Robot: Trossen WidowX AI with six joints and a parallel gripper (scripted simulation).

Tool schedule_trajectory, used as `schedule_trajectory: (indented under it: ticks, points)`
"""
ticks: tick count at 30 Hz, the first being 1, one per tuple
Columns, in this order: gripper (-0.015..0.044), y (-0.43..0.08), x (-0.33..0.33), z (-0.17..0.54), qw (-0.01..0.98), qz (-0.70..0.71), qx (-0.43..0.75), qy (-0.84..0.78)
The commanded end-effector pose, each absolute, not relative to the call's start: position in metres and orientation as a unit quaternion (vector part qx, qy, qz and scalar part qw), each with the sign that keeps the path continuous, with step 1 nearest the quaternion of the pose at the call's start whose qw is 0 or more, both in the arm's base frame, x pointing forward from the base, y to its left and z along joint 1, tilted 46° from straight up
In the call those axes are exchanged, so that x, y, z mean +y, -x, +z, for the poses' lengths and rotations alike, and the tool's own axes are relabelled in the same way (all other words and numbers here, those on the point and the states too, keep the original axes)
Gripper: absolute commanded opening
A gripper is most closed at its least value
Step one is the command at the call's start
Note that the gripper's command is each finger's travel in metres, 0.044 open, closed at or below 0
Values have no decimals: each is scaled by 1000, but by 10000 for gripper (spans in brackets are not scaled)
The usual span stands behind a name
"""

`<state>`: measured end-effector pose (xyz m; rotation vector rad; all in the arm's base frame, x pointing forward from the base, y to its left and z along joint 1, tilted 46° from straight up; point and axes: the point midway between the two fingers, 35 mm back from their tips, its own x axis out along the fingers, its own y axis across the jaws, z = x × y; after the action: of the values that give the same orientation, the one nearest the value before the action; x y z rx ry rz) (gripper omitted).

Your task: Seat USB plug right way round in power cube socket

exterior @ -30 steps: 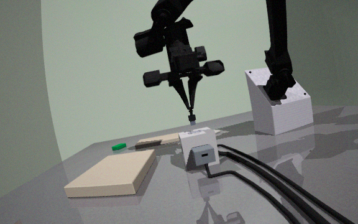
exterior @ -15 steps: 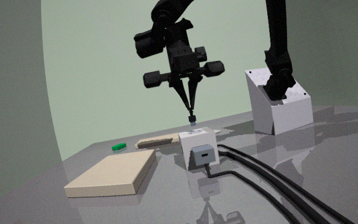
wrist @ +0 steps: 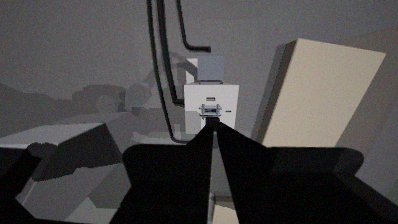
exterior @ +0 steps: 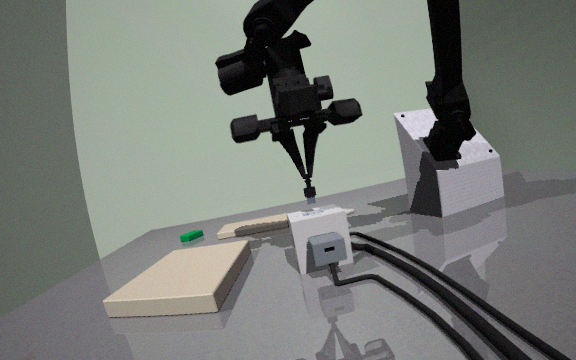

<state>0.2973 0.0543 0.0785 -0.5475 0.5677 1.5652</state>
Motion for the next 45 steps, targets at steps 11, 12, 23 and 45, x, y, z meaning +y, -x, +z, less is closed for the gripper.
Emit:
schedule_trajectory:
  ticks: [11, 12, 23, 45]
  points:
    - [0, -297, 57, 78, 641, 688, 243, 237]
    - [0, -297, 57, 78, 641, 689, 243, 236]
    - [0, -297, 58, 77, 642, 690, 240, 234]
    - [0, -297, 61, 76, 643, 691, 236, 230]
